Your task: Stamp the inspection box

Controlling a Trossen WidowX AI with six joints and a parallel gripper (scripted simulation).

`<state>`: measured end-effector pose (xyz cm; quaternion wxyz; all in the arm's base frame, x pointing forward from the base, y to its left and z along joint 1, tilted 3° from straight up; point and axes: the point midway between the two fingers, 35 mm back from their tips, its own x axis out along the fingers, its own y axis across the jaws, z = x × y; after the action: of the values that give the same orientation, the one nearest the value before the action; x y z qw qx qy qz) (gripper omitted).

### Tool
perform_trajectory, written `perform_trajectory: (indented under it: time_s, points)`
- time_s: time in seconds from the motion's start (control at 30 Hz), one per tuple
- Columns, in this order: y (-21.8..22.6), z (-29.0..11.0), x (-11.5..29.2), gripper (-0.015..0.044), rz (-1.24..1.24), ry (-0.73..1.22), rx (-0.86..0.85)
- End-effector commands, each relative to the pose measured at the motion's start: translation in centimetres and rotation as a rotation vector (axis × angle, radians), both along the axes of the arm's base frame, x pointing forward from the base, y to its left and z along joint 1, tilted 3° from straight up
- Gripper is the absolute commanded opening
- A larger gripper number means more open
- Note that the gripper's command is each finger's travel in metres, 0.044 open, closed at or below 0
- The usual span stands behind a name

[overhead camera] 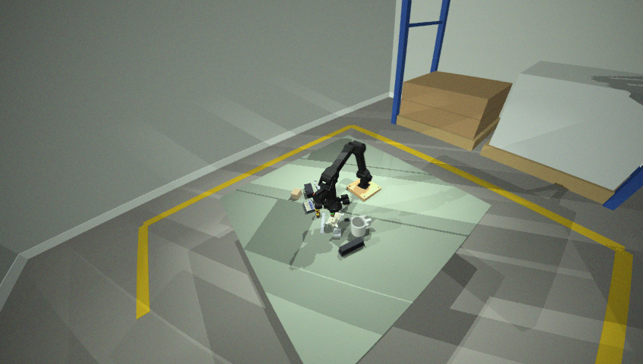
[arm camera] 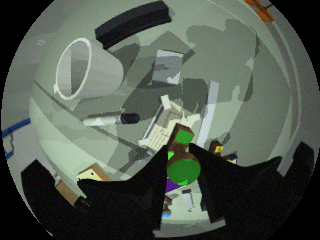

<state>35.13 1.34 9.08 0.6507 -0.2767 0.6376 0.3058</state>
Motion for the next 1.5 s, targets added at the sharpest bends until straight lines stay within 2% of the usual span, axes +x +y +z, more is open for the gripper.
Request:
perform_trajectory:
  time_s: [0.0, 1.47]
  points:
    - [0.1, -0.5, -0.1, 0.0, 0.004, 0.005, 0.004]
    - [0.1, -3.4, -0.1, 0.0, 0.004, 0.0, 0.009]
